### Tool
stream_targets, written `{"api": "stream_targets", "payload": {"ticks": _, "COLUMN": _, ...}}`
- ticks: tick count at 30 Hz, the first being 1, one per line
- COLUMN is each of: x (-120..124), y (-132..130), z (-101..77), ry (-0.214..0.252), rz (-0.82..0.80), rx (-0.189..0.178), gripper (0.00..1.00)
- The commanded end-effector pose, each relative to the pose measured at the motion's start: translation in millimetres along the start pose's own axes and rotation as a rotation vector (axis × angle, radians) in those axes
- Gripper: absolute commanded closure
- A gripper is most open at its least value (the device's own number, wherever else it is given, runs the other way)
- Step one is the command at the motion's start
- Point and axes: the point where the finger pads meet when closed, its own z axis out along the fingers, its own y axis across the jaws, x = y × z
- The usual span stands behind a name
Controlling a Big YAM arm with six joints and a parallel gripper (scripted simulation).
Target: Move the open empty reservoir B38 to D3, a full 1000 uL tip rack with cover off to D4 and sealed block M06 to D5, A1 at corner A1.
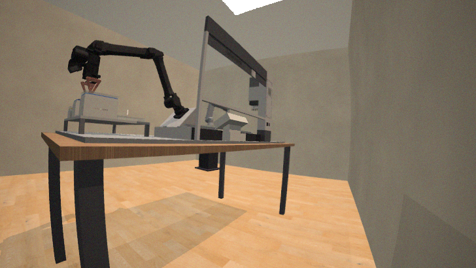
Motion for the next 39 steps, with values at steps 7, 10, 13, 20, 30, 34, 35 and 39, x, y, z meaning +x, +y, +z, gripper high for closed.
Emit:
{"api": "stream_targets", "payload": {"ticks": 7, "x": -7.8, "y": -3.7, "z": 12.5, "ry": -0.022, "rz": -0.003, "rx": 0.002, "gripper": 0.00}}
{"api": "stream_targets", "payload": {"ticks": 10, "x": -7.6, "y": -1.9, "z": 17.4, "ry": -0.022, "rz": -0.005, "rx": -0.001, "gripper": 0.00}}
{"api": "stream_targets", "payload": {"ticks": 13, "x": -8.7, "y": -4.5, "z": 16.2, "ry": -0.033, "rz": -0.001, "rx": 0.000, "gripper": 0.00}}
{"api": "stream_targets", "payload": {"ticks": 20, "x": -8.1, "y": -0.1, "z": 26.3, "ry": -0.029, "rz": -0.007, "rx": -0.005, "gripper": 0.00}}
{"api": "stream_targets", "payload": {"ticks": 30, "x": -8.6, "y": -3.0, "z": 43.2, "ry": -0.029, "rz": -0.004, "rx": -0.001, "gripper": 0.00}}
{"api": "stream_targets", "payload": {"ticks": 34, "x": -11.0, "y": -4.4, "z": 46.2, "ry": -0.035, "rz": -0.001, "rx": 0.000, "gripper": 0.00}}
{"api": "stream_targets", "payload": {"ticks": 35, "x": -11.0, "y": -4.4, "z": 46.2, "ry": -0.035, "rz": -0.001, "rx": 0.000, "gripper": 0.00}}
{"api": "stream_targets", "payload": {"ticks": 39, "x": -7.8, "y": -3.1, "z": 59.4, "ry": -0.022, "rz": -0.004, "rx": 0.001, "gripper": 0.00}}
